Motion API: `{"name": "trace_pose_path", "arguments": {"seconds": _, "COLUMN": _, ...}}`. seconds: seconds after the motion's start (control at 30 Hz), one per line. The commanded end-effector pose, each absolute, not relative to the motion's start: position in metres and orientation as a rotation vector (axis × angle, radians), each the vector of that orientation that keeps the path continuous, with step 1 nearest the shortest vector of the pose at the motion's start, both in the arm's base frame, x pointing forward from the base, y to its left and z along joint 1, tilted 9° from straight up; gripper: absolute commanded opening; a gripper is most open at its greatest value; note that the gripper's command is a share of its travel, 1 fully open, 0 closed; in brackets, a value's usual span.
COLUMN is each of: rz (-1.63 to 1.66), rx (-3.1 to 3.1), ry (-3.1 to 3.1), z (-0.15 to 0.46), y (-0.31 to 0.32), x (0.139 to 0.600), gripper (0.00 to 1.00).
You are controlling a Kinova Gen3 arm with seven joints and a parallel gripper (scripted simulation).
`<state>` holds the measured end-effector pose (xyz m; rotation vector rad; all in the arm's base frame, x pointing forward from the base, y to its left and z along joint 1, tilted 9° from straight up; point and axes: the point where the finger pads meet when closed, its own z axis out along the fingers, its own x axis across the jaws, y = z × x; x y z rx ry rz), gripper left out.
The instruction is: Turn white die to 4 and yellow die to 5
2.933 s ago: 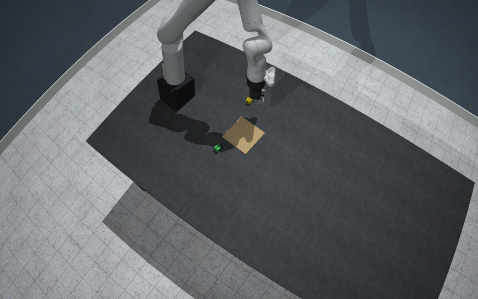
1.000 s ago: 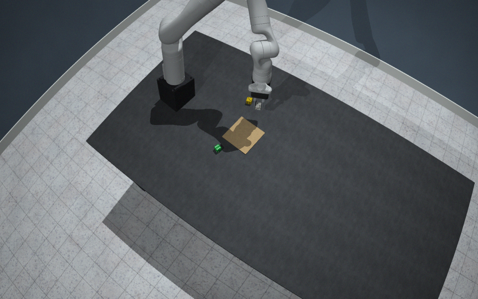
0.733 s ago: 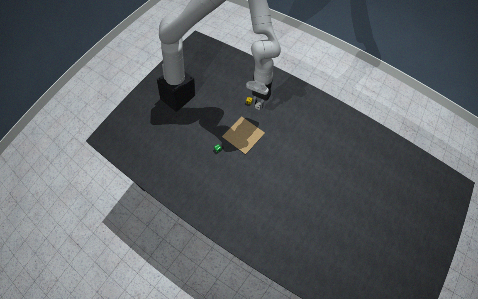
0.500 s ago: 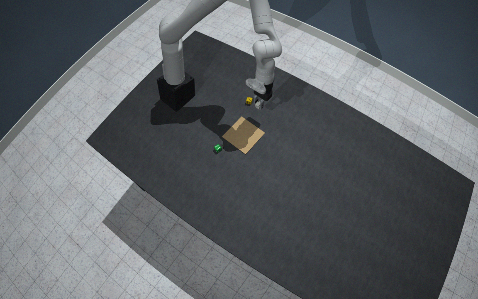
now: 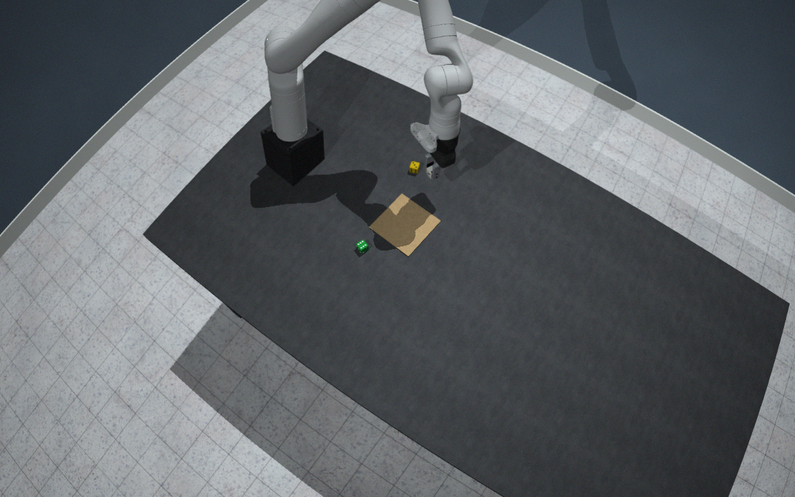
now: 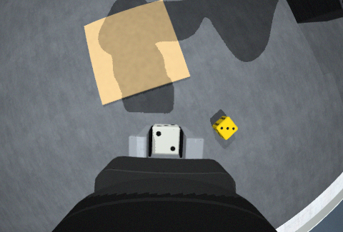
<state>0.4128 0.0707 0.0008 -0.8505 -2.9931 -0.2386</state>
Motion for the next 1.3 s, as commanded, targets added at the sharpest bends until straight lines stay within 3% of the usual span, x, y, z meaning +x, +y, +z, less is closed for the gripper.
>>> {"name": "trace_pose_path", "arguments": {"seconds": 0.0, "rz": -0.232, "rx": -0.906, "ry": -2.975, "z": 0.001, "y": 0.074, "x": 0.413, "gripper": 0.49}}
{"name": "trace_pose_path", "arguments": {"seconds": 1.27, "rz": -0.234, "rx": -1.289, "ry": -2.822, "z": 0.004, "y": 0.084, "x": 0.416, "gripper": 0.49}}
